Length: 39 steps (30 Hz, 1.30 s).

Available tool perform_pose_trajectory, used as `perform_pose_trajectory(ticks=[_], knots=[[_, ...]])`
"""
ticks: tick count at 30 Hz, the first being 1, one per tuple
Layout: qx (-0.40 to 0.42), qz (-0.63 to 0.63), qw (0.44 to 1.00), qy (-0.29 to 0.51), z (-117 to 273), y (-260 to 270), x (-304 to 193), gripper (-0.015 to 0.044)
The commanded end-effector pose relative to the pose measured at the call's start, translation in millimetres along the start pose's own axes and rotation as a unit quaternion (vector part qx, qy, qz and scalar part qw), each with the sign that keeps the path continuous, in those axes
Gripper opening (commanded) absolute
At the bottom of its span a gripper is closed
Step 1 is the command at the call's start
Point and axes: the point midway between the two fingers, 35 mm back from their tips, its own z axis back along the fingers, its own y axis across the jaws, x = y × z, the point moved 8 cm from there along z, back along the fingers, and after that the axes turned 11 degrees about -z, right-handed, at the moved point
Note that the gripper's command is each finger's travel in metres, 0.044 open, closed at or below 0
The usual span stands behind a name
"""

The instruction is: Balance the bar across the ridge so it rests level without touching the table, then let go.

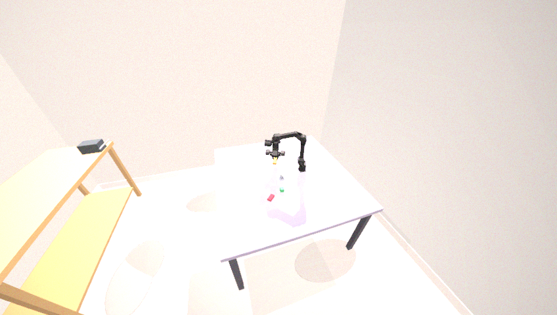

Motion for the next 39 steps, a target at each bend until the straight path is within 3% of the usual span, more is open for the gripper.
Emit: perform_pose_trajectory(ticks=[1, 21, 39], knots=[[-0.002, -0.029, 1.000, 0.000, 2.1, 3.2, 13.0, 0.0000], [0.000, -0.228, 0.974, -0.003, 2.8, 31.0, 86.2, 0.0000], [0.004, -0.414, 0.910, -0.005, 4.0, 69.6, 144.6, 0.0000]])
